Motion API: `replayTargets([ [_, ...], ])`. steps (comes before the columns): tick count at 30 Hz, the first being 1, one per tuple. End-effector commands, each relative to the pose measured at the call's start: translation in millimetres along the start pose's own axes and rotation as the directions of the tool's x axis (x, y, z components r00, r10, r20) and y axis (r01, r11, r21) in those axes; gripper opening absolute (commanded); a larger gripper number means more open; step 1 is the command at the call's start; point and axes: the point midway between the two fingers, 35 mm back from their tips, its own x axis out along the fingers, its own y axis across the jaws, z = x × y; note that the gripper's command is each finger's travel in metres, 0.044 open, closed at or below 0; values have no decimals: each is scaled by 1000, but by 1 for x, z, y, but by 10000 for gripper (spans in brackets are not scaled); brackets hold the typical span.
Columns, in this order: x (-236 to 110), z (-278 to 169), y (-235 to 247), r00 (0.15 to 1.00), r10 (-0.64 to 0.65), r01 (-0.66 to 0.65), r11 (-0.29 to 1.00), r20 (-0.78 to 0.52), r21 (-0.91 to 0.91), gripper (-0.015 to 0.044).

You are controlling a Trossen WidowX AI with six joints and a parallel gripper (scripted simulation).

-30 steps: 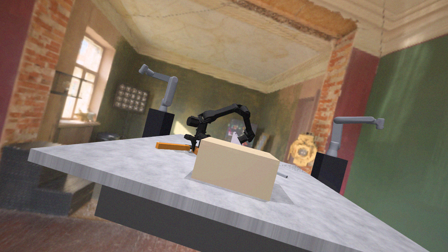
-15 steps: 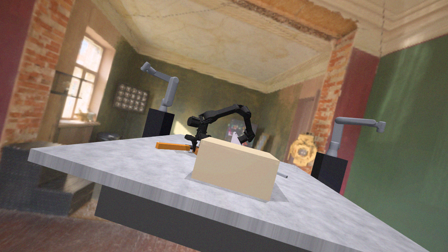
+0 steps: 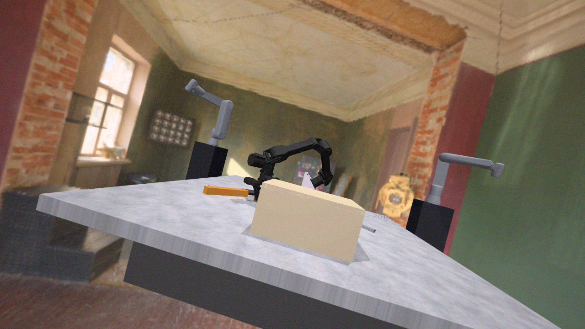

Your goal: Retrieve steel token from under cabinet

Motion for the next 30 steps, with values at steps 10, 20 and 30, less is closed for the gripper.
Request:
replayTargets([
  [10, 0, 35, 1, 1000, 0, 0, 1000, 3, -11, 0],
  [20, 1, 58, 1, 1000, 1, -1, 1000, 4, -11, 0],
  [30, 1, 58, 2, 1000, 1, -1, 1000, 5, -11, 0],
])
